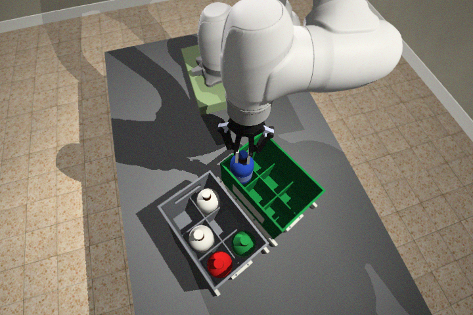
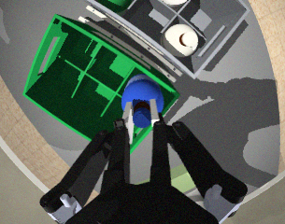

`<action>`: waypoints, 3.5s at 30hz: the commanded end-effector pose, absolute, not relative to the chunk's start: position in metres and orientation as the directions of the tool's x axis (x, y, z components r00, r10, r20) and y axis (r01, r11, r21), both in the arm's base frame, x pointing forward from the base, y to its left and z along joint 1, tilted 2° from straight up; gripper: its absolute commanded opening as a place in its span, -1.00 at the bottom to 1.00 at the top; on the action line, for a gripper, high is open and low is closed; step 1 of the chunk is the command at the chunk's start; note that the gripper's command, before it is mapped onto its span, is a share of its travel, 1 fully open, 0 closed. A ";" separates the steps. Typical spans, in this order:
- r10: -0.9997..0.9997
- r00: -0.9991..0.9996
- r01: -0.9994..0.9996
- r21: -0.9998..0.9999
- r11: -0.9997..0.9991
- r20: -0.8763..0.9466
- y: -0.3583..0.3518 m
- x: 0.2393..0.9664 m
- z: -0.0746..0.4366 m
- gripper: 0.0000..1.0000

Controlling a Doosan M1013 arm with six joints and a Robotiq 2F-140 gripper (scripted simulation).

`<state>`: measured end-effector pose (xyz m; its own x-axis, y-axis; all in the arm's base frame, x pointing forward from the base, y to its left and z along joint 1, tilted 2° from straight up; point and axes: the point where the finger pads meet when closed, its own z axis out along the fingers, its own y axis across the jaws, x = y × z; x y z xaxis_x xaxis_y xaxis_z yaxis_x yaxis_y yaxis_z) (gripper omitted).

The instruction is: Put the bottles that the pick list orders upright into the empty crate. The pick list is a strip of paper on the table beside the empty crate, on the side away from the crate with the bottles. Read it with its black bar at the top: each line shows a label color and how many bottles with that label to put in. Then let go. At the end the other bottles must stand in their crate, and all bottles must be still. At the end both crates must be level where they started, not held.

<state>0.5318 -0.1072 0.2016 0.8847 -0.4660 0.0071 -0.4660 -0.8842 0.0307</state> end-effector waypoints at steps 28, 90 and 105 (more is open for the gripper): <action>-0.466 0.885 -0.466 0.030 -0.884 0.007 -0.108 0.532 0.176 -1.00; -0.466 0.885 -0.466 0.030 -0.884 0.007 -0.109 0.531 0.145 -1.00; -0.466 0.885 -0.466 0.030 -0.884 0.007 -0.109 0.531 0.142 -1.00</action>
